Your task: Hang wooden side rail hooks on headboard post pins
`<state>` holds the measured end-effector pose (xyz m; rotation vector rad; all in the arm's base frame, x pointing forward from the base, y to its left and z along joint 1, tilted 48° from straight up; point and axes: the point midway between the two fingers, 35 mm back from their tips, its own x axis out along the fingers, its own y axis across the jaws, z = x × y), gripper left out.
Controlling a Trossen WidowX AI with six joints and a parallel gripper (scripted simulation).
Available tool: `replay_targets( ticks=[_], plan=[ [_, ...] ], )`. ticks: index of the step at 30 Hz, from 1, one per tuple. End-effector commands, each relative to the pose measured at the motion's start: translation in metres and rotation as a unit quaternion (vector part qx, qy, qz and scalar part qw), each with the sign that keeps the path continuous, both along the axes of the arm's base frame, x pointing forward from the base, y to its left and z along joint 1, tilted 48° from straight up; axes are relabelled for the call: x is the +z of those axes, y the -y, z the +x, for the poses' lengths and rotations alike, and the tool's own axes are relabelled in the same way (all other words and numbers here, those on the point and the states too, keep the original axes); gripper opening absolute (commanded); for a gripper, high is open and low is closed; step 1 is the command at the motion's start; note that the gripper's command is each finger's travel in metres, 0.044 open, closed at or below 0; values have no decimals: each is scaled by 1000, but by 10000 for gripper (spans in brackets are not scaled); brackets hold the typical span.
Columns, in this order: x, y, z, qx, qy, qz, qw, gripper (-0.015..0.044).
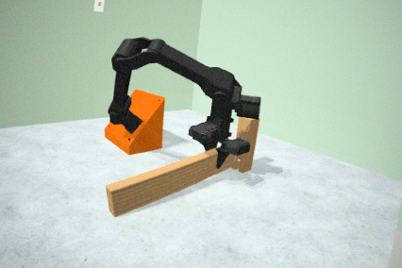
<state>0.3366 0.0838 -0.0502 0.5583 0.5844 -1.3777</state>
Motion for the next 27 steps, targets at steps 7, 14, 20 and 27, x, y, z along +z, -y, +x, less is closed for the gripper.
replay_targets(
  ticks=[7,14,20,27],
  plan=[
    [-1,-4,0,2,3,2,1000,0],
    [-1,-4,0,2,3,2,1000,0],
    [-1,-5,1,2,3,2,1000,0],
    [-1,-6,0,2,3,2,1000,0]
  ],
)
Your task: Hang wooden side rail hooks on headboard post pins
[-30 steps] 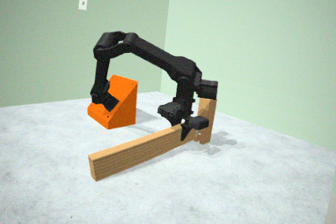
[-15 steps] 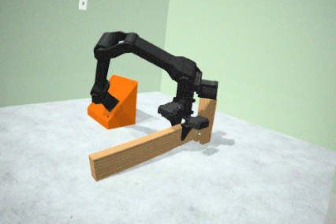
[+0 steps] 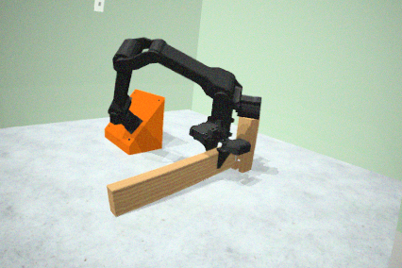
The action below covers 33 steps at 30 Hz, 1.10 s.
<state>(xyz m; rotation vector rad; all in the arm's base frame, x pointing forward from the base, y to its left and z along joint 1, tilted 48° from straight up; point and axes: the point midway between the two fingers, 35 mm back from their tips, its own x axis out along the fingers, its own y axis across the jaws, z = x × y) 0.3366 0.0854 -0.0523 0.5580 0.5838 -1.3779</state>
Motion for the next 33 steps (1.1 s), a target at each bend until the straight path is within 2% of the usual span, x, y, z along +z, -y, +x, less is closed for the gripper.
replay_targets(
  ticks=[1,33],
  plan=[
    [1,-5,0,2,3,3,1000,0],
    [-2,-7,0,2,3,3,1000,0]
  ],
)
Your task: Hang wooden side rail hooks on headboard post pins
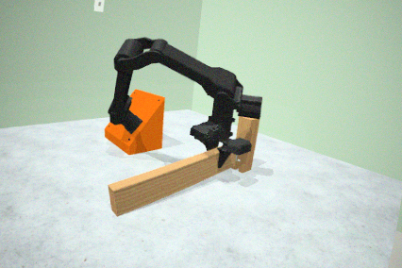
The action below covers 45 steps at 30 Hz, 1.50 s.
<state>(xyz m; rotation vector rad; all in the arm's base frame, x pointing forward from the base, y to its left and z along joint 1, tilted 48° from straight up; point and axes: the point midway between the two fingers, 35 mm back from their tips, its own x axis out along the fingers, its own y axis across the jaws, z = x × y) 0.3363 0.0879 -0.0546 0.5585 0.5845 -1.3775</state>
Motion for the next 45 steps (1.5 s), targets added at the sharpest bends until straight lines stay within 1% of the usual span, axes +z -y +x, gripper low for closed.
replay_targets(
  ticks=[1,45],
  plan=[
    [0,-4,0,2,3,2,1000,0],
    [-3,-7,0,2,3,2,1000,0]
  ],
)
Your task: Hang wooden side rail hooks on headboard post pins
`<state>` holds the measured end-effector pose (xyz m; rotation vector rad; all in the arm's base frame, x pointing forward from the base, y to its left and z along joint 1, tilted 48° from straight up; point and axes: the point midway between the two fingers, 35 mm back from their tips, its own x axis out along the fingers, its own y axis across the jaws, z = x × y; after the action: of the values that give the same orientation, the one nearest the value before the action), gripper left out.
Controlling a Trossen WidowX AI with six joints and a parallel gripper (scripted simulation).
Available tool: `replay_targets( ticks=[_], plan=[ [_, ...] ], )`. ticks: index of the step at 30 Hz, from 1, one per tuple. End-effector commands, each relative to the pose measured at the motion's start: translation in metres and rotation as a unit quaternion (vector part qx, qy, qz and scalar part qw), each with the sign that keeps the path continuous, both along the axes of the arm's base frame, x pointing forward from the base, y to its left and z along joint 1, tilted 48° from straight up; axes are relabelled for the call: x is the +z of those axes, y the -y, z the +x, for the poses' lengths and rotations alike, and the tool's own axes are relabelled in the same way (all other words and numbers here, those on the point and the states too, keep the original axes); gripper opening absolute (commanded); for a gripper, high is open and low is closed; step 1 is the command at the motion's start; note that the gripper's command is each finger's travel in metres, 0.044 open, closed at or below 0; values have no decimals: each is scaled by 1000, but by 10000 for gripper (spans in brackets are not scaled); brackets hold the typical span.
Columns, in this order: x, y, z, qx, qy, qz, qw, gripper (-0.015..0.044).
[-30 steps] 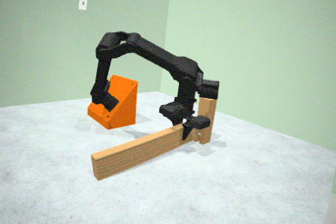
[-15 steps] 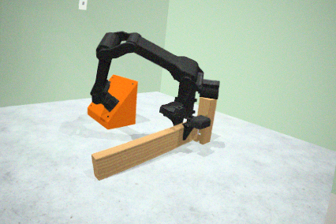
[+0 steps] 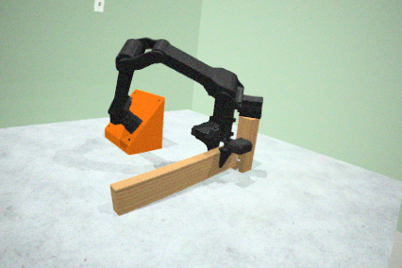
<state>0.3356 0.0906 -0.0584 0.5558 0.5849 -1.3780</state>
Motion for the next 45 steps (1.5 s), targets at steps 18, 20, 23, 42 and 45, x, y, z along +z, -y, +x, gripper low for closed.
replay_targets(
  ticks=[18,20,23,42,45],
  plan=[
    [-1,-6,0,1,4,3,1000,0],
    [-1,-6,0,1,4,3,1000,0],
    [-1,-6,0,1,4,3,1000,0],
    [-2,-8,0,1,4,3,1000,0],
    [-2,-8,0,1,4,3,1000,0]
  ],
)
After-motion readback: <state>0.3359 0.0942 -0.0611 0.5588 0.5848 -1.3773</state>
